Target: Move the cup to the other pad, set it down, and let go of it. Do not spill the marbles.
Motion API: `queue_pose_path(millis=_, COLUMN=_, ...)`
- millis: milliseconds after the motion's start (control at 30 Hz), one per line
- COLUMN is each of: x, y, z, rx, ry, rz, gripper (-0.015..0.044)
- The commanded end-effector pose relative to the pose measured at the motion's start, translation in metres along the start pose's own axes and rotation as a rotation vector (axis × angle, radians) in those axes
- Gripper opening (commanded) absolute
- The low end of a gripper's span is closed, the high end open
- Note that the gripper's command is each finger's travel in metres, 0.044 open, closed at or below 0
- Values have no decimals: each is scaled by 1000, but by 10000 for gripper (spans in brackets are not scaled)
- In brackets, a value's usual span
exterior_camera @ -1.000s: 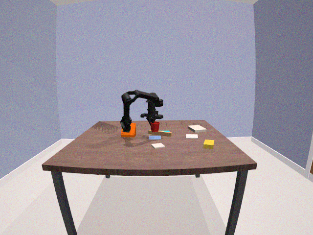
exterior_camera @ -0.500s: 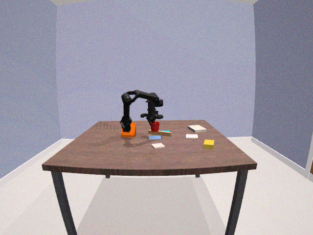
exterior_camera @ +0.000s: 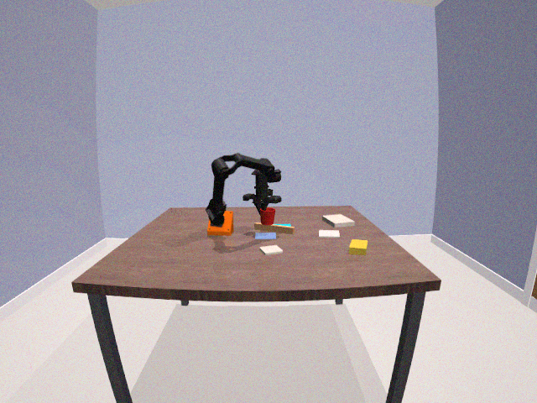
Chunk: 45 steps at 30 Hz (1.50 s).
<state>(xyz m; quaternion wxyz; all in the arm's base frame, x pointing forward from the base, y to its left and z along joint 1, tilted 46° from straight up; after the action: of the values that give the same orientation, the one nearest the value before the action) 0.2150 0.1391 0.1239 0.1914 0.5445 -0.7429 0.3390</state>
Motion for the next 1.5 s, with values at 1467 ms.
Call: queue_pose_path(millis=1467, x=-91, y=3, z=-5, rx=-4, ry=-3, rz=2, gripper=0)
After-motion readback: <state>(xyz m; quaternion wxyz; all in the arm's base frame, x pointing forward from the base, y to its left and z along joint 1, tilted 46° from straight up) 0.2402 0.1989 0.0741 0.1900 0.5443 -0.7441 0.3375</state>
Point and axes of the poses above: the point midway between the two fingers, 35 mm back from their tips, its own z axis out along the fingers, its own y axis across the jaws, x = y × z, the point moved 10 cm from there along -z, back along the fingers, and after that the axes turned 1 degree about -z, right-handed, at the moved point
